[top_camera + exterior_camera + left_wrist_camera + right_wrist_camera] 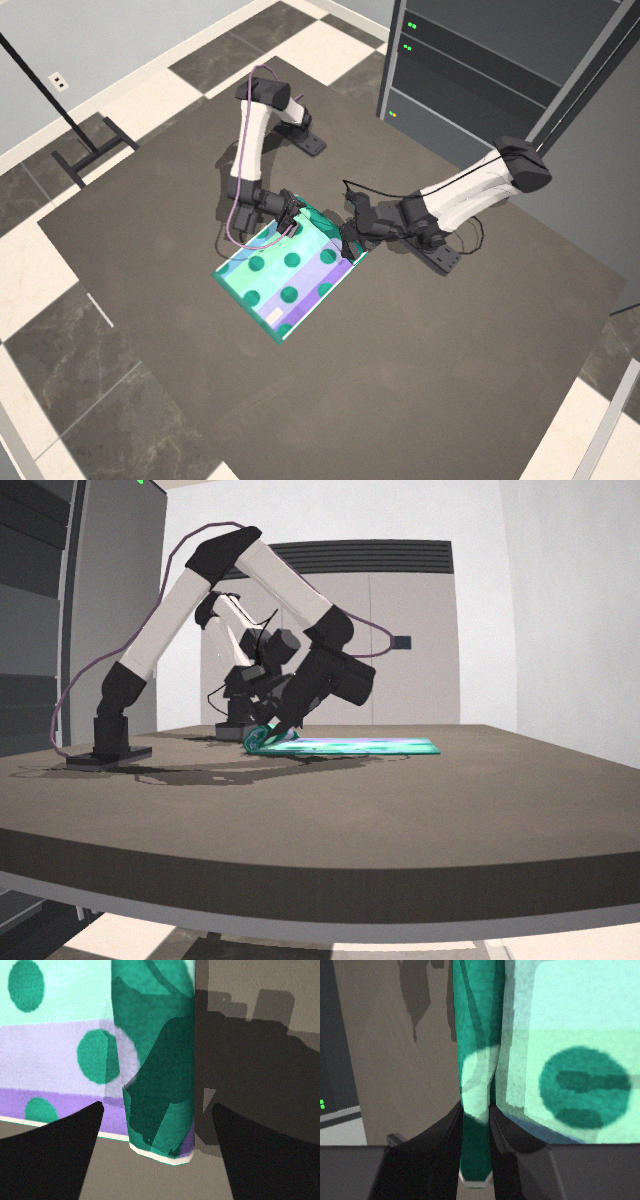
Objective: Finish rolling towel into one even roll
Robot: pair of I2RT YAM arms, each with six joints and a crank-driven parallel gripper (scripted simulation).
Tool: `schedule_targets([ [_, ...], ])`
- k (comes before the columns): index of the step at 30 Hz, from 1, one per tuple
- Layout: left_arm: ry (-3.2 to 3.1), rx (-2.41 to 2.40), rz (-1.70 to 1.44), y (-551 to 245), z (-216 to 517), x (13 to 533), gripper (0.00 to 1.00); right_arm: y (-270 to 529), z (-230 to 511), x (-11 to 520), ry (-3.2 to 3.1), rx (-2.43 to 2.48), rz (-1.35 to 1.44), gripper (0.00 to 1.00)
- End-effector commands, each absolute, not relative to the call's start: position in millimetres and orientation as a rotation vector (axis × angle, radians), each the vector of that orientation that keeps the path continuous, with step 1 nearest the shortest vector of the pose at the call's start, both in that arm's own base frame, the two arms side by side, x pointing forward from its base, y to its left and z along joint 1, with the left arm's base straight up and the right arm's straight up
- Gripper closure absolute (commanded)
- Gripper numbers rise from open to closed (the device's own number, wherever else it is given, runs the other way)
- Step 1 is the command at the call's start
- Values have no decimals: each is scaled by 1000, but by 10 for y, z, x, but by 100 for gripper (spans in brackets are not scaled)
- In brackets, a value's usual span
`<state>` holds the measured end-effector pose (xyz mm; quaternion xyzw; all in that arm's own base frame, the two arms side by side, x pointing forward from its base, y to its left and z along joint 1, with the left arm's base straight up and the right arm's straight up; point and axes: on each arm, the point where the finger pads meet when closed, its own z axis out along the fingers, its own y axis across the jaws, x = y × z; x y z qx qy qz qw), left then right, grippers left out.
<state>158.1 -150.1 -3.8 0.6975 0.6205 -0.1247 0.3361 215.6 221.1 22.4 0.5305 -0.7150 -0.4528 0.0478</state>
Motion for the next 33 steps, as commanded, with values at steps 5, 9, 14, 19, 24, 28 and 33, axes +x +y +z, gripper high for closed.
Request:
schedule_targets([
  [5, 1592, 1792, -313, -1594, -39, 1697, 23, 2233, 197, 2170, -2172, 1610, -1405, 81],
  [9, 1592, 1792, -313, -1594, -58, 1697, 40, 2233, 197, 2170, -2172, 1610, -1405, 81],
  [14, 1592, 1792, -313, -1594, -58, 1697, 57, 2233, 197, 2170, -2172, 1610, -1405, 81],
  [19, 1592, 1792, -313, -1594, -58, 1697, 74, 2233, 197, 2170, -2172, 1610, -1405, 81],
  [24, 1592, 1792, -313, -1594, -58, 1697, 83, 2233, 197, 2170, -2172, 1610, -1405, 81],
  [28, 1592, 1792, -313, -1594, -58, 1697, 84, 2233, 197, 2170, -2172, 1610, -1405, 81],
  [33, 1592, 1792, -313, -1594, -58, 1697, 85, 2233, 203, 2170, -2172, 1610, -1405, 72],
])
